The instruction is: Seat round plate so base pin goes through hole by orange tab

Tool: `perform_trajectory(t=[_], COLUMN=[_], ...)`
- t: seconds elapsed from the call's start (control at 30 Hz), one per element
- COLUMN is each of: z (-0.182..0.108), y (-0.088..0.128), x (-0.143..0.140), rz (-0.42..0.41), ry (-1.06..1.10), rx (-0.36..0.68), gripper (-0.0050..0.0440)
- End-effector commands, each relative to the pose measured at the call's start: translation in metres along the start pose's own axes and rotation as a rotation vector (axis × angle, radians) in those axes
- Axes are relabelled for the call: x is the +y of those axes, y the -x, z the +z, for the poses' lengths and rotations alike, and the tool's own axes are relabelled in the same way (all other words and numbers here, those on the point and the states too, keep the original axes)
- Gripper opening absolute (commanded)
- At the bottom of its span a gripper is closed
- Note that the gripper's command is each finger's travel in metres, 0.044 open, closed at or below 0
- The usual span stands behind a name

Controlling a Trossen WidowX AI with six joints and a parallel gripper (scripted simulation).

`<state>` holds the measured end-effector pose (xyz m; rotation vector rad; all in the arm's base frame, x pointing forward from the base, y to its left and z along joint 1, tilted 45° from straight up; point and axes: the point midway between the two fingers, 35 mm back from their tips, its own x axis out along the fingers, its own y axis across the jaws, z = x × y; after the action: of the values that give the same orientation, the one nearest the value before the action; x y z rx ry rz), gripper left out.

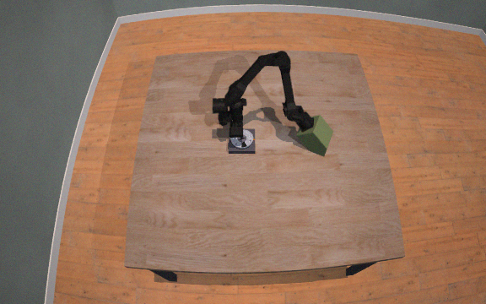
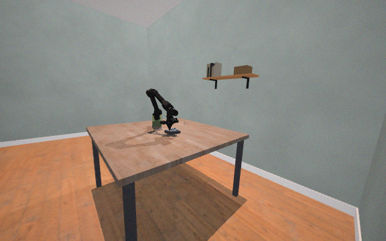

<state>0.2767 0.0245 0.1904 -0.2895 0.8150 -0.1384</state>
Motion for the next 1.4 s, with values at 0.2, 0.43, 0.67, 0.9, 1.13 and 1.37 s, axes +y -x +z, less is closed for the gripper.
perform_trajectory(t=[0.2,0.43,0.67,0.9,1.13,1.37], z=[-0.009,-0.013,-0.018,-0.021,-0.026,-0.029], y=[0.001,0.001,0.001,0.002,0.002,0.002], x=[-0.003,-0.004,-0.005,-0.004,-0.004,-0.004], rz=[0.0,0.0,0.0,0.0,0.0,-0.001], ry=[0.001,0.002,0.002,0.002,0.001,-0.002], rx=[-0.002,-0.001,-0.001,-0.002,-0.002,-0.002], gripper=[-0.005,-0.005,-0.005,-0.005,-0.005,-0.005])
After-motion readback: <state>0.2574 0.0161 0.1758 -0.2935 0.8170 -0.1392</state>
